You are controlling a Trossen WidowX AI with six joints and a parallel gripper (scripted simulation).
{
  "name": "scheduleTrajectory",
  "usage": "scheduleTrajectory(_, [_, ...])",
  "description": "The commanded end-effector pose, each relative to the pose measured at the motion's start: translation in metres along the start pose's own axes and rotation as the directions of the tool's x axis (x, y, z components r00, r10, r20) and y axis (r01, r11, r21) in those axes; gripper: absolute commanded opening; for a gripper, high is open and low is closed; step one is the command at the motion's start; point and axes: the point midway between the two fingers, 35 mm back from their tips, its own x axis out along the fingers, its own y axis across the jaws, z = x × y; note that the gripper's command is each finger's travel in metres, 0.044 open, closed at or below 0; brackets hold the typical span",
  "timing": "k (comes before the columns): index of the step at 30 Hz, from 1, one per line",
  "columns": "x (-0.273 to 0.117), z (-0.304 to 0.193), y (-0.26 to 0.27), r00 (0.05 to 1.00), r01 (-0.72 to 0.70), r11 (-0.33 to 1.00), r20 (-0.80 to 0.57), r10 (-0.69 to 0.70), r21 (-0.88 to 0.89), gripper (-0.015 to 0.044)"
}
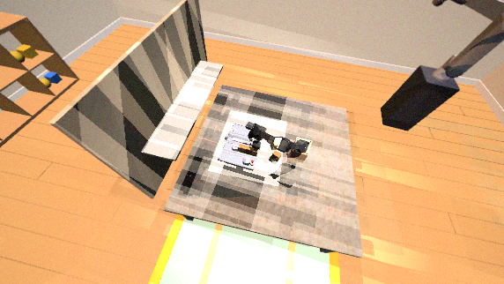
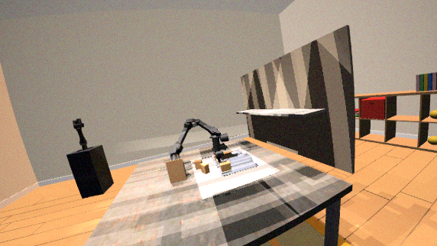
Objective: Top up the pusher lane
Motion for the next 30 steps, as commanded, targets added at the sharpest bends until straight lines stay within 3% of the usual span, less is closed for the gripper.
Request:
scheduleTrajectory(1, [-0.0049,0.0078,-0.0007,1.000,-0.001,1.000,0.026,0.001,-0.015,0.0000])
scheduleTrajectory(30, [-0.0042,0.0111,-0.0007,1.000,-0.001,1.000,0.026,0.001,-0.015,0.0000])
